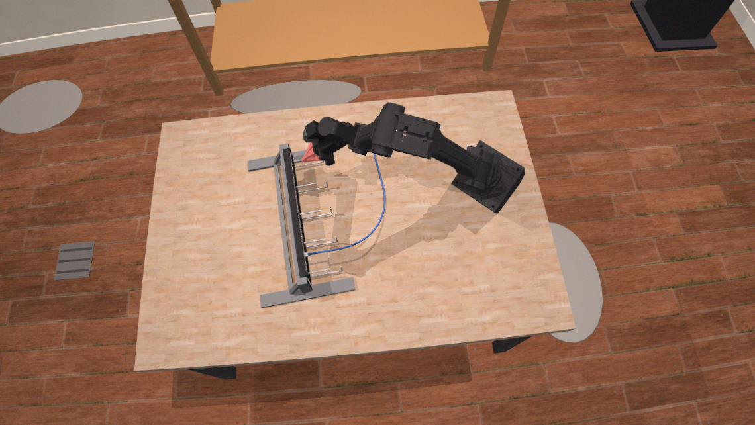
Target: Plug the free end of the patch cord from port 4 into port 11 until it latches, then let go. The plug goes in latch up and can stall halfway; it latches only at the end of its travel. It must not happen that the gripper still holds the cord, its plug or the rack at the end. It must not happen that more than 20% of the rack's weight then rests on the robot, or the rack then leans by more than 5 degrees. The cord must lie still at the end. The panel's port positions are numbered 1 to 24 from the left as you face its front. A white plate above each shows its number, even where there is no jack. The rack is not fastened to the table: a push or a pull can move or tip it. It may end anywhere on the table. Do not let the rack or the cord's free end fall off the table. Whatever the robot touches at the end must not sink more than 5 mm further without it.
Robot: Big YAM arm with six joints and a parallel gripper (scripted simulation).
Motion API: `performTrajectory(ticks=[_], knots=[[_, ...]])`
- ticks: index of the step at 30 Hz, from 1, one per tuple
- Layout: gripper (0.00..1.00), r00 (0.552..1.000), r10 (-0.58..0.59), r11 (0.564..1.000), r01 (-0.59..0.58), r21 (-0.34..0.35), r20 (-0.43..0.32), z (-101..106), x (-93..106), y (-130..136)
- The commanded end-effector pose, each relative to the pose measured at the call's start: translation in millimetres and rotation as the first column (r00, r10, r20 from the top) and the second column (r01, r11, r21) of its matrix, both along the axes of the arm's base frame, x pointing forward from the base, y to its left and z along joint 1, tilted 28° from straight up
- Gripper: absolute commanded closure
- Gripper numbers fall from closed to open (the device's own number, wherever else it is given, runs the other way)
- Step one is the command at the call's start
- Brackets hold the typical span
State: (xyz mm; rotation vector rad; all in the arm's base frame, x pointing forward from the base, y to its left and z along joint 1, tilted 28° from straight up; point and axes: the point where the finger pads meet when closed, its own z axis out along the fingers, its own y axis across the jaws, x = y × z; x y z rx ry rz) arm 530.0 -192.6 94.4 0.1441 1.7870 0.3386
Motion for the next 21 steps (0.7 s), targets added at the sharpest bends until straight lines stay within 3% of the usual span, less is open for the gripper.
performTrajectory(ticks=[1, 8, 15, 17, 21], knots=[[1.00, 1.000, 0.013, 1.000, -0.013, -0.005, 0.023, 11.3, 6.2, 7.9], [1.00, 1.000, 0.007, 1.000, -0.007, -0.012, 0.025, 15.7, -9.2, 2.3], [1.00, 1.000, -0.004, 1.000, 0.004, -0.018, 0.018, 24.8, -63.4, -11.9], [1.00, 1.000, -0.004, 1.000, 0.004, -0.018, 0.018, 24.8, -63.4, -11.9], [1.00, 1.000, -0.006, 1.000, 0.006, -0.019, 0.016, 30.7, -98.1, -17.9]])
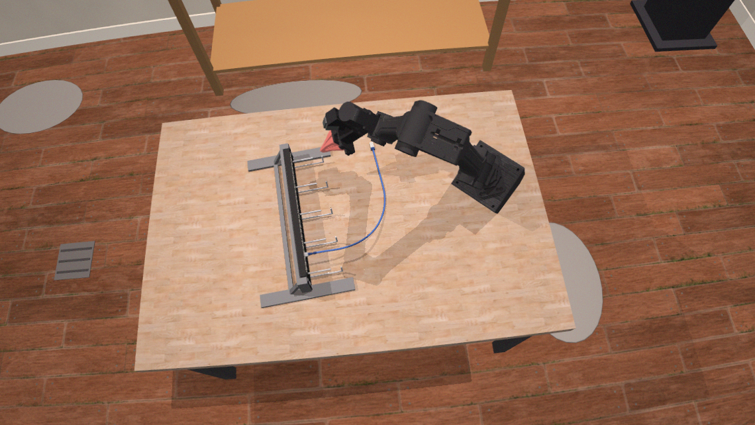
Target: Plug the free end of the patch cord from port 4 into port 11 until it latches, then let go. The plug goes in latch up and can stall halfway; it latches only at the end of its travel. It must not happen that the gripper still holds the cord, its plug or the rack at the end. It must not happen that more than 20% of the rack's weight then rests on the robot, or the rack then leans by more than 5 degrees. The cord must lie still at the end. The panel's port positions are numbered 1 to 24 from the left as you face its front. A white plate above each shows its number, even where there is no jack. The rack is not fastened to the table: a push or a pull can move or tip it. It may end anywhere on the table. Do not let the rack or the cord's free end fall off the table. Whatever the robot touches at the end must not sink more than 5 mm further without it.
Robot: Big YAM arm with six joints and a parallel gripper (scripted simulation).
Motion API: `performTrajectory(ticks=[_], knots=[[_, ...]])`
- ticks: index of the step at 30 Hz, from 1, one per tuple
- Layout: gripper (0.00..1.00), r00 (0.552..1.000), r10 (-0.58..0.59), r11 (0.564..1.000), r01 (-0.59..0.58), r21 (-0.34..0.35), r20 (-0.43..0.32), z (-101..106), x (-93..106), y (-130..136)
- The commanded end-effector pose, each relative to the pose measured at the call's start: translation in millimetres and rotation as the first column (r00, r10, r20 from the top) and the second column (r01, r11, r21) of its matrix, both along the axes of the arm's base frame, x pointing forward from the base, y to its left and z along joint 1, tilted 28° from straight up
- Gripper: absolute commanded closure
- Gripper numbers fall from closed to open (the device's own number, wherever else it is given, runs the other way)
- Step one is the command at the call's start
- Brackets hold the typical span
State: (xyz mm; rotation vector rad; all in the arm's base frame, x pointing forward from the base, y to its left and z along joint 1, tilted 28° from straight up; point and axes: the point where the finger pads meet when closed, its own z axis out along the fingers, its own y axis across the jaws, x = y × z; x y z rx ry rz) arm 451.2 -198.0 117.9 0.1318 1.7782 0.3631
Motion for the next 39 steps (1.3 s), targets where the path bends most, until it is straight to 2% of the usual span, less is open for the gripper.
performTrajectory(ticks=[1, 5, 9, 16, 20, 24, 28, 30, 32, 39], knots=[[1.00, 1.000, -0.027, 0.999, 0.027, -0.030, 0.006, 8.5, -26.9, -13.8], [1.00, 1.000, -0.027, 0.999, 0.027, -0.030, 0.004, 12.3, -49.1, -17.3], [1.00, 1.000, -0.028, 0.999, 0.028, -0.026, -0.001, 11.5, -58.5, -18.8], [1.00, 1.000, -0.018, 1.000, 0.018, -0.024, -0.004, 9.2, -54.9, -17.4], [1.00, 0.999, -0.034, 0.999, 0.035, 0.026, -0.038, 4.5, -48.1, -23.2], [1.00, 0.986, -0.080, 0.982, 0.104, 0.157, -0.149, -15.1, -41.9, -35.7], [1.00, 0.951, -0.119, 0.937, 0.202, 0.285, -0.284, -39.0, -39.9, -47.5], [1.00, 0.951, -0.119, 0.937, 0.202, 0.285, -0.284, -39.0, -39.9, -47.5], [1.00, 0.915, -0.136, 0.891, 0.280, 0.357, -0.380, -55.8, -41.2, -53.7], [1.00, 0.802, -0.142, 0.758, 0.465, 0.458, -0.580, -90.6, -50.1, -63.5]])
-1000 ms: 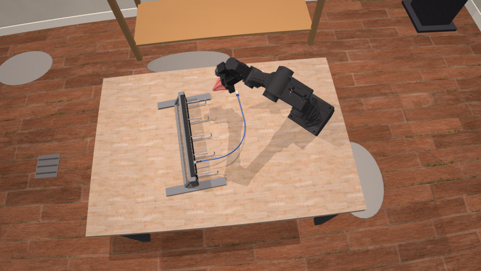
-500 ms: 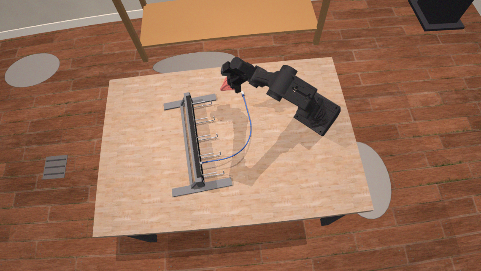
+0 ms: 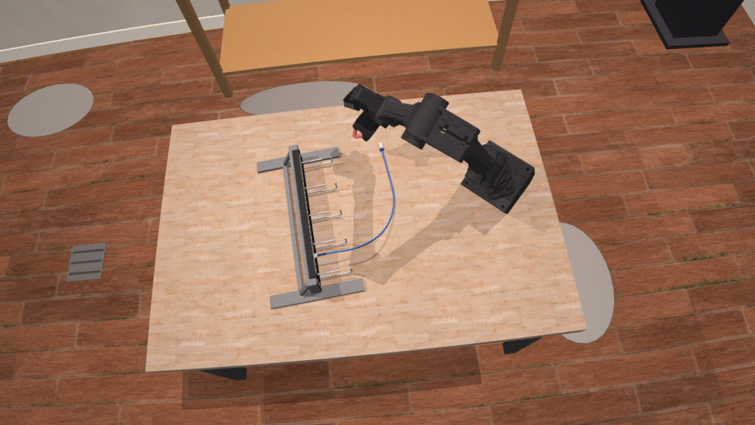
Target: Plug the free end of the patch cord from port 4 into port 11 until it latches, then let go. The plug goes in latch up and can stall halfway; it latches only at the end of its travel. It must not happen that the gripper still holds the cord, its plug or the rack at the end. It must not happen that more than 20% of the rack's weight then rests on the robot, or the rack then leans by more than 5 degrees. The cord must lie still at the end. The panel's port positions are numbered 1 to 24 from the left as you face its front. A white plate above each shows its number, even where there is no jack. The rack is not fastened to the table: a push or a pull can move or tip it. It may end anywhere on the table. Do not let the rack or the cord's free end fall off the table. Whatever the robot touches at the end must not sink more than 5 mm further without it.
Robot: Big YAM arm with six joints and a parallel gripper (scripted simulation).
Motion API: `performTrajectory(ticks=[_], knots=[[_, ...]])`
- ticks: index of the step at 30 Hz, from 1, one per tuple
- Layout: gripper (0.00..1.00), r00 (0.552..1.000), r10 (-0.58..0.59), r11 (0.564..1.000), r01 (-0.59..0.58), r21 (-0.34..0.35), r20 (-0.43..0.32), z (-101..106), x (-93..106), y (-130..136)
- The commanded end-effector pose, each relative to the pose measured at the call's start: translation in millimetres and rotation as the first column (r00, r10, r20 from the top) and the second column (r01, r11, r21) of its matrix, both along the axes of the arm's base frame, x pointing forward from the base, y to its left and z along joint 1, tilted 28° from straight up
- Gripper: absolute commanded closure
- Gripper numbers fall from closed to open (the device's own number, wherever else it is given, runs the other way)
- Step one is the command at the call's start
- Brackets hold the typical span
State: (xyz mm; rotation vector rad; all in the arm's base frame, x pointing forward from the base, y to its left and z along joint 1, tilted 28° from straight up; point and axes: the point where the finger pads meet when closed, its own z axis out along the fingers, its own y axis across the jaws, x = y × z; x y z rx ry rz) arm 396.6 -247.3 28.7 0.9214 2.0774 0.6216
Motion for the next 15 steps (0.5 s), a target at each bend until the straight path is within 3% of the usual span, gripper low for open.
performTrajectory(ticks=[1, 6, 8, 10, 15], knots=[[1.00, 0.993, -0.082, 0.990, 0.091, 0.111, -0.079, -6.1, 2.6, -14.9], [1.00, 0.959, -0.150, 0.953, 0.205, 0.223, -0.241, -27.9, -9.2, -17.2], [1.00, 0.959, -0.150, 0.953, 0.205, 0.223, -0.241, -27.9, -9.2, -17.2], [1.00, 0.921, -0.179, 0.919, 0.282, 0.276, -0.345, -39.9, -17.9, -16.6], [1.00, 0.840, -0.204, 0.853, 0.405, 0.329, -0.503, -55.4, -33.5, -13.6]])
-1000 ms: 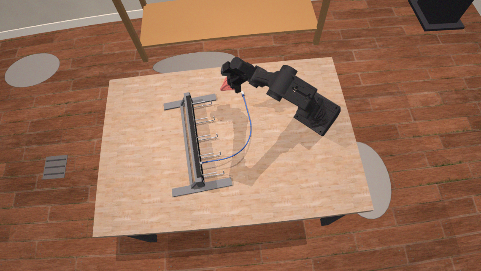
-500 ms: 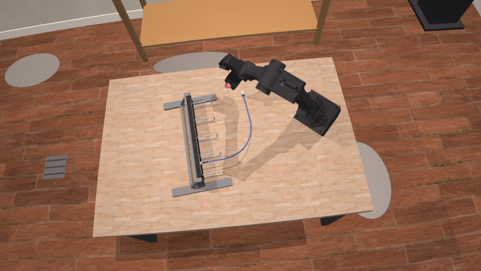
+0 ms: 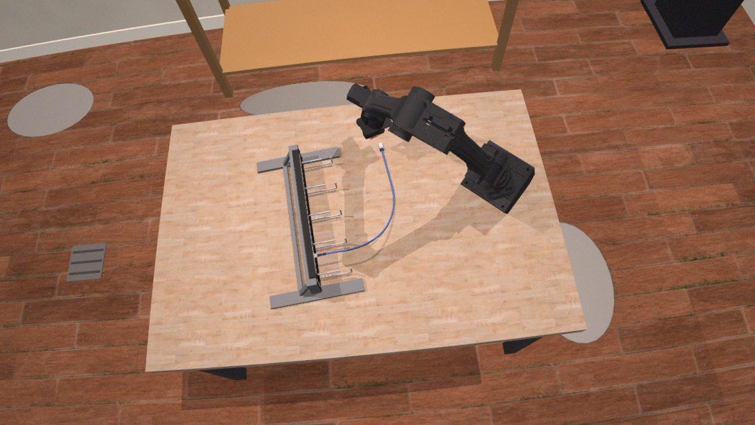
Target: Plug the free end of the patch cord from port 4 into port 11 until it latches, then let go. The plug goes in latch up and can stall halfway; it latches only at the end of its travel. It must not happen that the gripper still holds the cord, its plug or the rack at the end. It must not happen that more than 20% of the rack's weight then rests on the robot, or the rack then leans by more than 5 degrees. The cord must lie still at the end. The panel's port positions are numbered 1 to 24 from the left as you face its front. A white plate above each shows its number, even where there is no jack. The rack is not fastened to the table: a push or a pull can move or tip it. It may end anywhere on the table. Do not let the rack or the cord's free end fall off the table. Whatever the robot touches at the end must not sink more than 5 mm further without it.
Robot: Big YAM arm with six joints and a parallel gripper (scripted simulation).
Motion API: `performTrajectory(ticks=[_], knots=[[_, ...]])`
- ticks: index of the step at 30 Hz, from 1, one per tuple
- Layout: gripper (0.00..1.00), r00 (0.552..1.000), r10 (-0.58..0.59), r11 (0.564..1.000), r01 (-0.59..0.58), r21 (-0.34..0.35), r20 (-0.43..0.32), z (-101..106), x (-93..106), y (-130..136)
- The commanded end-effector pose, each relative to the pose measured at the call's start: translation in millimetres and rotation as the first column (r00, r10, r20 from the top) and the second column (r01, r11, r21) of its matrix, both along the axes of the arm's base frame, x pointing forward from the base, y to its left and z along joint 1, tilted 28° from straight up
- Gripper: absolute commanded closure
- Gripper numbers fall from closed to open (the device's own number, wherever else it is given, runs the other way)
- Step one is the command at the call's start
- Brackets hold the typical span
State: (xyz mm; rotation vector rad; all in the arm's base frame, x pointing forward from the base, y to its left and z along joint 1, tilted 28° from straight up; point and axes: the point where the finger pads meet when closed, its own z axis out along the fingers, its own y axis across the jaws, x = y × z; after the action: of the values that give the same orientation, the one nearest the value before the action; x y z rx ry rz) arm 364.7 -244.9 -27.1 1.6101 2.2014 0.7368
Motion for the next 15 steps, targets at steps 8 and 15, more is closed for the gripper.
performTrajectory(ticks=[8, 15], knots=[[1.00, 0.953, -0.163, 0.966, 0.207, 0.155, -0.256, -12.3, -21.9, -9.4], [1.00, 0.951, -0.161, 0.965, 0.207, 0.159, -0.262, -11.8, -24.9, -3.9]])
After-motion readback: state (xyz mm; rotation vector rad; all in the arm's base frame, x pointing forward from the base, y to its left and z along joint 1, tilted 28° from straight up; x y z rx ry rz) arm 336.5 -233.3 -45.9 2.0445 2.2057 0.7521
